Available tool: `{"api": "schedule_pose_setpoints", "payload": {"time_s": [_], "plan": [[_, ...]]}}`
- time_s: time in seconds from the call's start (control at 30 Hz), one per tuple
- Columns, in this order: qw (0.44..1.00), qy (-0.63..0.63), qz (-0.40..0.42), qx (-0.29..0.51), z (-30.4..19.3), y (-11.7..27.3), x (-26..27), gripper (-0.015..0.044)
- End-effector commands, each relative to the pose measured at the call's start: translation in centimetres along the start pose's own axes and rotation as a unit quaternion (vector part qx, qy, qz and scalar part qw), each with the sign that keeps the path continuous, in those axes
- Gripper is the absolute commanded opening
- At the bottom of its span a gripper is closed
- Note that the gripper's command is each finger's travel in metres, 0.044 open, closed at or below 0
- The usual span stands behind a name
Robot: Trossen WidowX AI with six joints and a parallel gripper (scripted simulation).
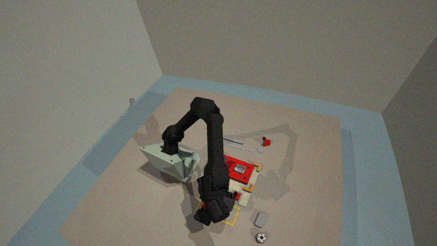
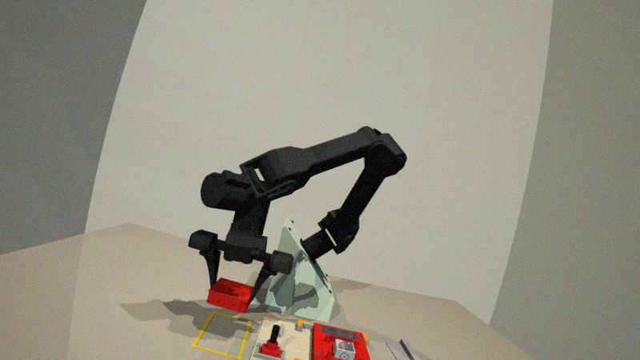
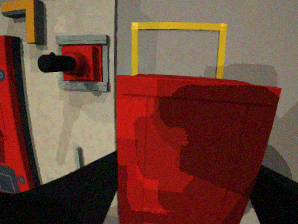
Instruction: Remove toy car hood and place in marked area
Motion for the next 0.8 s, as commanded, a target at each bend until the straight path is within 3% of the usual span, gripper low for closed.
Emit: {"api": "schedule_pose_setpoints", "payload": {"time_s": [0.0, 0.77], "plan": [[1.000, -0.004, 0.002, 0.000, -0.1, -0.5, 0.1, 0.0000], [1.000, -0.004, 0.003, -0.001, -0.1, -2.7, 0.2, 0.0000]]}}
Point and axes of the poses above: the point midway between the two fingers, 35 mm back from their tips, its own y axis back along the fingers, its own x axis across the jaws, z = x × y, the point moved 2 cm from there along y, back along the fingers, and after that the axes turned 13 degrees about y, right-handed, at the moved point
